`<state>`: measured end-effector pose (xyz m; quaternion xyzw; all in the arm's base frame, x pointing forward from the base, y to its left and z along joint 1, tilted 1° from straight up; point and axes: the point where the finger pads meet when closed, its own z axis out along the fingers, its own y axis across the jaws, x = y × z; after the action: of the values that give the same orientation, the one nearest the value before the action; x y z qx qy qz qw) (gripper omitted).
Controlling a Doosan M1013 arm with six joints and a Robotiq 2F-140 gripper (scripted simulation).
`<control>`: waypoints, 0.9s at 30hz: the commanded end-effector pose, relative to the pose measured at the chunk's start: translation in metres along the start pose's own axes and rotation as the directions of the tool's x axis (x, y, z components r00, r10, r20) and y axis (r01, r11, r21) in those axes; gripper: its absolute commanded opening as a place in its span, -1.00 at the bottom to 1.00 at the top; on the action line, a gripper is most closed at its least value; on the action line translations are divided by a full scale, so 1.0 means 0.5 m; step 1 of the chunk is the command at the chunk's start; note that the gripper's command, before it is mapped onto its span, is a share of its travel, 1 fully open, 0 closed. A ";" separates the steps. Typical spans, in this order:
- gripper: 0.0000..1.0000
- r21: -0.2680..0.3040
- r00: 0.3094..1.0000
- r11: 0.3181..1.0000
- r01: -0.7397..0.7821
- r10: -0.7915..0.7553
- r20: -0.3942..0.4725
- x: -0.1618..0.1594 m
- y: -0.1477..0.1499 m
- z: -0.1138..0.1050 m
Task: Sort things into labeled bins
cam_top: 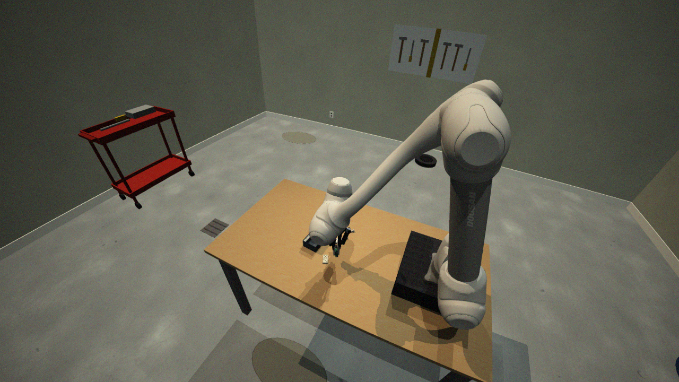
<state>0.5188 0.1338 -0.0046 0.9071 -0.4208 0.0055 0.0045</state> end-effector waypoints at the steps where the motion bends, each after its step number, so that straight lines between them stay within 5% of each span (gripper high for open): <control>1: -0.89 0.000 1.000 1.000 0.000 0.000 0.000 0.000 0.000 0.000; 10: -0.89 0.000 1.000 1.000 0.000 0.000 0.000 0.000 0.000 -0.013; 27: -0.89 0.000 1.000 1.000 0.000 0.000 0.000 0.180 0.010 -0.013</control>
<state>0.5619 0.0761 0.0032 0.9070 -0.4211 0.0059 0.0048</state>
